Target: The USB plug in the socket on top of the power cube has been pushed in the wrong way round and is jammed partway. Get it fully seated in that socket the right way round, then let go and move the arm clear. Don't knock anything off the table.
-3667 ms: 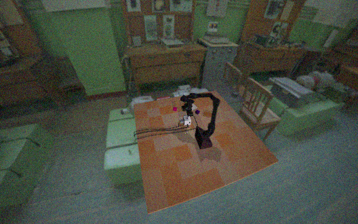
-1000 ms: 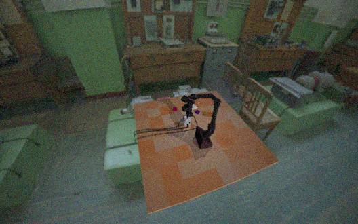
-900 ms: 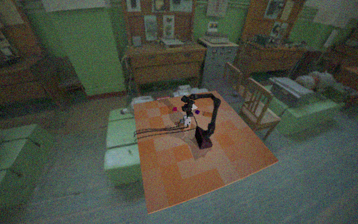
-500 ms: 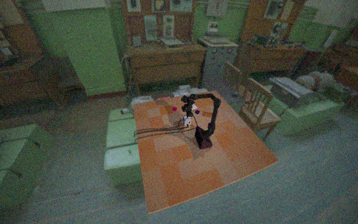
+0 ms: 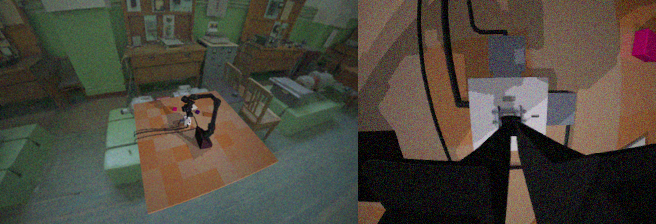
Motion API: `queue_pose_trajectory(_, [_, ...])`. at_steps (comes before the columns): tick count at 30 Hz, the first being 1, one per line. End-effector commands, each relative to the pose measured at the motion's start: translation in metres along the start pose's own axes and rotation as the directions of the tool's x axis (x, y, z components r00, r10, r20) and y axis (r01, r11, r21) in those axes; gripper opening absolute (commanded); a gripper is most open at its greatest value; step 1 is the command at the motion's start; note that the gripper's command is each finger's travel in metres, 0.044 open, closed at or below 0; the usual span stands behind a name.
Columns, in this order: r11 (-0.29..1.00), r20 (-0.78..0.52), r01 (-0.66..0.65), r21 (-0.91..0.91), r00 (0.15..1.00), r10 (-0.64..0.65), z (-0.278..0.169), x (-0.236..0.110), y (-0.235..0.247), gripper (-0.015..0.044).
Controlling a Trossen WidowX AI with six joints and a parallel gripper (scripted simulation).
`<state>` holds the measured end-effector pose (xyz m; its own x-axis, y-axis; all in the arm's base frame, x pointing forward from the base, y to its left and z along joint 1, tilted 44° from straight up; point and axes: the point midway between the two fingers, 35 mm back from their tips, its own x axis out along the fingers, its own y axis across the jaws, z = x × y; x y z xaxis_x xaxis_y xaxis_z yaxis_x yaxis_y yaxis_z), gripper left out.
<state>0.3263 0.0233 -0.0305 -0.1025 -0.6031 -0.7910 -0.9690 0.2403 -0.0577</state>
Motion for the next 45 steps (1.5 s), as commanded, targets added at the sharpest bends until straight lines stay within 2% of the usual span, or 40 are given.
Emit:
queue_pose_trajectory(1, [1.0, 0.002, -0.001, -0.005, 1.0, 0.001, 0.0001, 0.0007, 0.0004, 0.0])
queue_pose_trajectory(45, [1.0, 0.002, -0.001, -0.005, 1.0, 0.001, -0.0005, 0.006, 0.0004, 0.0])
